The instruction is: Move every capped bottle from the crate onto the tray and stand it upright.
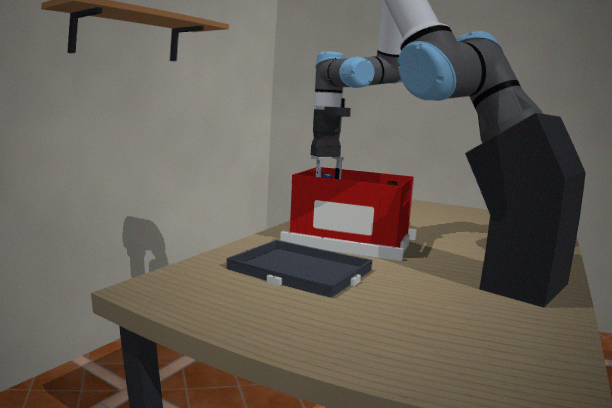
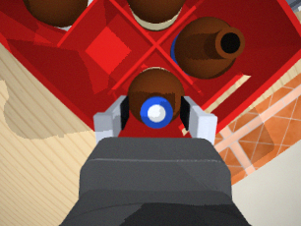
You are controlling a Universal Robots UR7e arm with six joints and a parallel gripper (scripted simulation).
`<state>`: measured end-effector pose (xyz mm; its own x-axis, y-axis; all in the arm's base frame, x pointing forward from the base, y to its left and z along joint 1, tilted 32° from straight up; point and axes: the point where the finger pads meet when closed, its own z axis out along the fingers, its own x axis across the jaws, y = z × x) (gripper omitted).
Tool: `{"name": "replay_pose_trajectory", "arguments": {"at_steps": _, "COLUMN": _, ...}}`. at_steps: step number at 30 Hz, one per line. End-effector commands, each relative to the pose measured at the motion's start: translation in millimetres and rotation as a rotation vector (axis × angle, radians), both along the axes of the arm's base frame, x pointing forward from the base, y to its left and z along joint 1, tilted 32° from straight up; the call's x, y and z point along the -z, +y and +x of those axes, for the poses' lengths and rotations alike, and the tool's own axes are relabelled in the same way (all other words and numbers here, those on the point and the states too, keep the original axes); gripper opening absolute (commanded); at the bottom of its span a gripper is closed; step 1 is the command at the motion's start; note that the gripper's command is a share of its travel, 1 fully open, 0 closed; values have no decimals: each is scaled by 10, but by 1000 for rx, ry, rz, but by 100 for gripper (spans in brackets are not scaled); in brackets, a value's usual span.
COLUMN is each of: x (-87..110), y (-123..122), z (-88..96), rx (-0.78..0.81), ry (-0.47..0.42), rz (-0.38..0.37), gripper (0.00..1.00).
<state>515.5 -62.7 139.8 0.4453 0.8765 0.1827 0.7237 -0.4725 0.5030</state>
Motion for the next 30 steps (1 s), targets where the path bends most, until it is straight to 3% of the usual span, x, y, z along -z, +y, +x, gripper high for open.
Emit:
{"name": "replay_pose_trajectory", "arguments": {"at_steps": 1, "x": 58, "y": 8, "z": 41, "rx": -2, "ry": -1, "rz": 0, "gripper": 100}}
{"name": "replay_pose_trajectory", "arguments": {"at_steps": 30, "x": 149, "y": 2, "z": 107, "rx": -2, "ry": 0, "rz": 0, "gripper": 100}}
